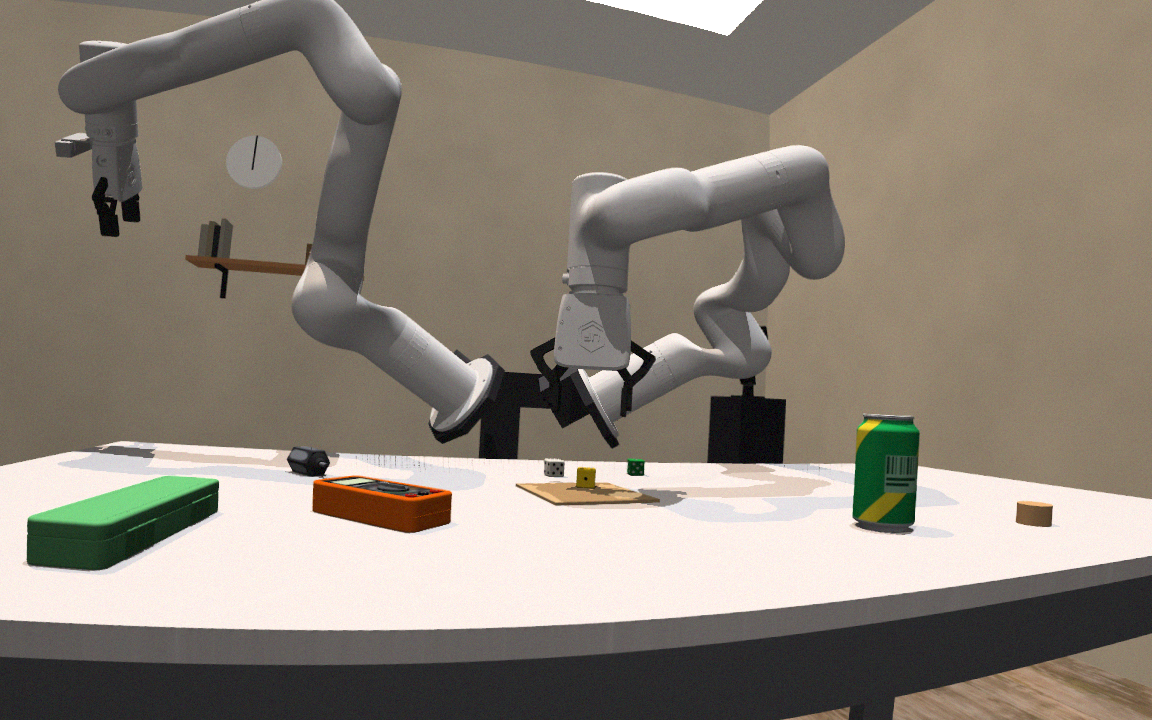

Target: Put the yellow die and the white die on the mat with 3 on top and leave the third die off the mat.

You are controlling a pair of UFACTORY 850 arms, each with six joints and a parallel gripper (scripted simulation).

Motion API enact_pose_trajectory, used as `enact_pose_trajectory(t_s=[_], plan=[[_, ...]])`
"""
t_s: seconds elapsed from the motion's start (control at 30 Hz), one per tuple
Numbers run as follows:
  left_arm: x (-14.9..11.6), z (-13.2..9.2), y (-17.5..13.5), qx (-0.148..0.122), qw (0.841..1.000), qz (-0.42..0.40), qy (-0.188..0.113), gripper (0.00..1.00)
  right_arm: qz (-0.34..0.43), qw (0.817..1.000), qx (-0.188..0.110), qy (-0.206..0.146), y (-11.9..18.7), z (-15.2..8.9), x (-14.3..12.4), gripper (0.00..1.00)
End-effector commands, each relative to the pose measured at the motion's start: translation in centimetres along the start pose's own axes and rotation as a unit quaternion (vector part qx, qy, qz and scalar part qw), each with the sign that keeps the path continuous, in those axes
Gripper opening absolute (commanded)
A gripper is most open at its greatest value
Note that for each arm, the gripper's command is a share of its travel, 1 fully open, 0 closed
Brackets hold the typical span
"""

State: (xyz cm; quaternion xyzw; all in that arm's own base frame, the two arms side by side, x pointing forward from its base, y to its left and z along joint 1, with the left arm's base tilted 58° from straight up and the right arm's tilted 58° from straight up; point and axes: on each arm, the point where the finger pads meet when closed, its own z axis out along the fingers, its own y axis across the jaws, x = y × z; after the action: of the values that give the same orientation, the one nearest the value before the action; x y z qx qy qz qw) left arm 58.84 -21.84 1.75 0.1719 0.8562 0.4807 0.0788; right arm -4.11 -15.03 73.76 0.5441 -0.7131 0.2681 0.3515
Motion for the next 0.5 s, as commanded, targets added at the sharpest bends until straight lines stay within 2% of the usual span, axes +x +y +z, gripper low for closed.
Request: enact_pose_trajectory(t_s=[0.0,0.27,0.33,0.4,0.47], plan=[[-0.05,-0.04,0.00,-0.001,0.996,-0.087,-0.005,1.00,0.000,1.000,0.000,0.001,0.00,-0.09,0.04,1.00],[-0.05,0.02,0.01,-0.001,0.981,-0.194,-0.005,1.00,0.000,1.000,0.000,0.001,0.00,-0.09,0.04,1.00],[-0.05,0.05,0.01,0.000,0.972,-0.234,-0.005,1.00,0.000,1.000,0.000,0.001,0.00,-0.09,0.04,1.00],[-0.05,0.05,0.01,0.000,0.972,-0.234,-0.005,1.00,0.000,1.000,0.000,0.001,0.00,-0.09,0.04,1.00],[-0.05,0.08,0.01,0.000,0.958,-0.288,-0.005,1.00,0.000,1.000,0.000,0.001,0.00,-0.09,0.04,1.00]])
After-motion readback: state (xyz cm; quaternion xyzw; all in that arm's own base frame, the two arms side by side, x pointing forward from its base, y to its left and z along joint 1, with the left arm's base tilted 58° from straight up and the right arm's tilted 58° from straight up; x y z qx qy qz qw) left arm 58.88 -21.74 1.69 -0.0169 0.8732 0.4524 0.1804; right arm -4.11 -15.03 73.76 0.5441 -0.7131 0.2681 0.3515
